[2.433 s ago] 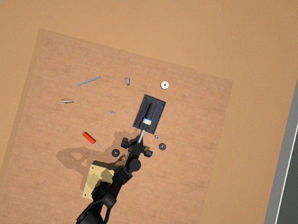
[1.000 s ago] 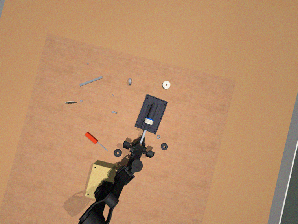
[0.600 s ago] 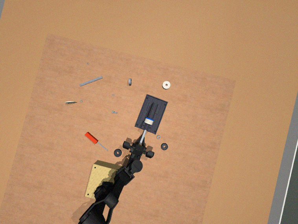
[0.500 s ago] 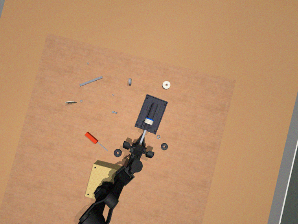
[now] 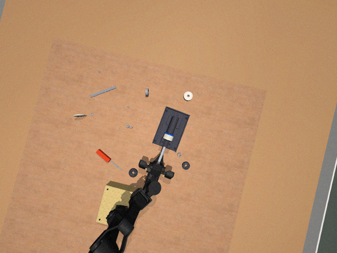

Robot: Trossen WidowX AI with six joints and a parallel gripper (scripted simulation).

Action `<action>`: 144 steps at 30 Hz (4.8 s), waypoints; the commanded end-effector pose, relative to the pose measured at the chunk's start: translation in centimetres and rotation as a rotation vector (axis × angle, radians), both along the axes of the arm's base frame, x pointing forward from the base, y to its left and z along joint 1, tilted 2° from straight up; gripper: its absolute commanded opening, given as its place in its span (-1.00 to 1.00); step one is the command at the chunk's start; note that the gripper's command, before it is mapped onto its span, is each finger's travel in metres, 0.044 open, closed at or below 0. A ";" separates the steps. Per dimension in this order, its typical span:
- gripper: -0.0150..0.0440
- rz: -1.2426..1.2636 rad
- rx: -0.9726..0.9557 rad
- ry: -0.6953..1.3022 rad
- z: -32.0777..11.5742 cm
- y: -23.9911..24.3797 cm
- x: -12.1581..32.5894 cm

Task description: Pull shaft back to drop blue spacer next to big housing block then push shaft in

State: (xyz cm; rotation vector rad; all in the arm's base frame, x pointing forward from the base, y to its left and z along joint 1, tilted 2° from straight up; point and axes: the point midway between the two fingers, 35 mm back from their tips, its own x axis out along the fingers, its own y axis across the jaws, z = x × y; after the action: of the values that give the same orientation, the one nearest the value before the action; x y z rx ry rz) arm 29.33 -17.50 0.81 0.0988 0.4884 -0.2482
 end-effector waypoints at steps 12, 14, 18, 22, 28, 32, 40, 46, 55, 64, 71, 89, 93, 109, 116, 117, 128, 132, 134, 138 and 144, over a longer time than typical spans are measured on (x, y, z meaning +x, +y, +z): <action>-0.49 0.004 -0.003 -0.001 0.0 0.1 -0.2; -0.49 0.004 -0.003 -0.001 0.0 0.1 -0.2; -0.49 0.004 -0.003 -0.001 0.0 0.1 -0.2; -0.49 0.004 -0.003 -0.001 0.0 0.1 -0.3; -0.49 0.004 -0.003 -0.001 0.0 0.2 -0.4; -0.49 0.004 -0.003 -0.001 0.0 0.2 -0.4; -0.49 0.004 -0.003 -0.001 0.0 0.2 -0.5; -0.49 0.000 0.000 0.001 0.0 0.1 -0.5; -0.49 0.000 0.000 0.001 0.0 0.1 -0.5; -0.49 0.004 -0.003 -0.001 0.0 0.1 -0.3; -0.49 0.004 -0.003 -0.001 0.0 0.0 -0.2; -0.49 0.004 -0.003 -0.002 0.1 -0.1 0.3; -0.49 0.004 -0.003 -0.002 0.1 -0.1 0.4; -0.49 0.004 -0.003 -0.002 0.1 -0.3 0.8; -0.49 0.004 -0.003 -0.002 0.1 -0.3 1.0; -0.49 0.004 -0.003 -0.002 0.1 -0.3 1.1; -0.49 0.004 -0.003 -0.002 0.1 -0.4 1.3; -0.49 0.004 -0.003 -0.002 0.1 -0.4 1.5; -0.49 0.004 -0.003 -0.002 0.1 -0.4 1.5; -0.49 0.004 -0.003 -0.003 0.1 -0.5 1.6; -0.49 0.004 -0.003 -0.003 0.1 -0.5 1.8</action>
State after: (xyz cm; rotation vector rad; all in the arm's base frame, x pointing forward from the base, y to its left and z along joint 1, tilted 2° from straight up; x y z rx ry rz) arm 30.85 -17.87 0.84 0.0945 0.4893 -0.2435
